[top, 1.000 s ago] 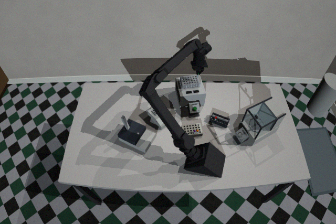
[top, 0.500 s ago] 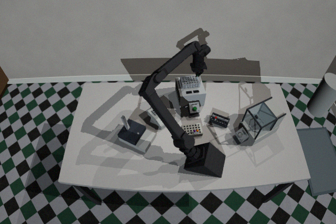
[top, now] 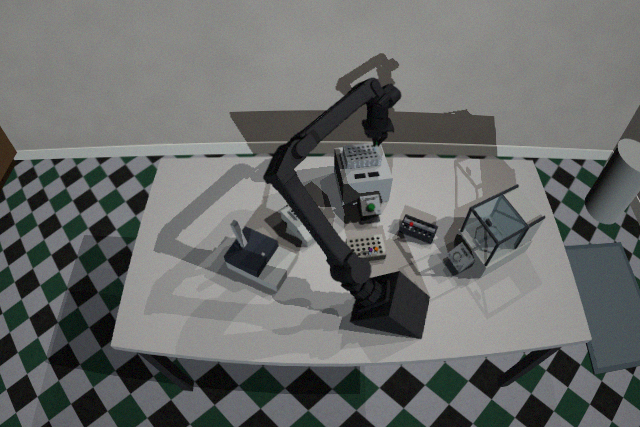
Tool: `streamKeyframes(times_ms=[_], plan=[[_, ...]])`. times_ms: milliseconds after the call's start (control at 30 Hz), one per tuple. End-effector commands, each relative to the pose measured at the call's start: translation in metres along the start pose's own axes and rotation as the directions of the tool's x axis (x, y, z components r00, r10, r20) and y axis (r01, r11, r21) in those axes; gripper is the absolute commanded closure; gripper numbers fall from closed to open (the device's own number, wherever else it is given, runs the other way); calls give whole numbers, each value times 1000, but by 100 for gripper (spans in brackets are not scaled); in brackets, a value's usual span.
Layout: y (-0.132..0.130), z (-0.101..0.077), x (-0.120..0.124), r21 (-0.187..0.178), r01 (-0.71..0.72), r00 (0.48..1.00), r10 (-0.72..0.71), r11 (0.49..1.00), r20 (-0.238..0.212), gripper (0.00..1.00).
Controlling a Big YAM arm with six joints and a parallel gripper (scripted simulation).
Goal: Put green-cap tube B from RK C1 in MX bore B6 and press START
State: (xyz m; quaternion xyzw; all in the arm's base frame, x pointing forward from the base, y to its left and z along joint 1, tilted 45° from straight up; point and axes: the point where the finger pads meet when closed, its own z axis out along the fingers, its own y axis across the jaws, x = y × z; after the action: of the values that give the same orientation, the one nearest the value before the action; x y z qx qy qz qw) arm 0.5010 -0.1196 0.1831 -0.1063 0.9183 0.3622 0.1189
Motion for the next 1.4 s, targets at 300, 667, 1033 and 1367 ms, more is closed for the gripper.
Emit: streamKeyframes(times_ms=[300,667,1033,1367], plan=[[4,5,-7,-1,21,1000,-21,1000,-2,91],[1,7,-6,-3,23,1000,-23,1000,-4,91],[0,7,-6,-3,26,1000,-26,1000,-4,91],[-1,8,-5,-4,25,1000,-25,1000,-5,91]])
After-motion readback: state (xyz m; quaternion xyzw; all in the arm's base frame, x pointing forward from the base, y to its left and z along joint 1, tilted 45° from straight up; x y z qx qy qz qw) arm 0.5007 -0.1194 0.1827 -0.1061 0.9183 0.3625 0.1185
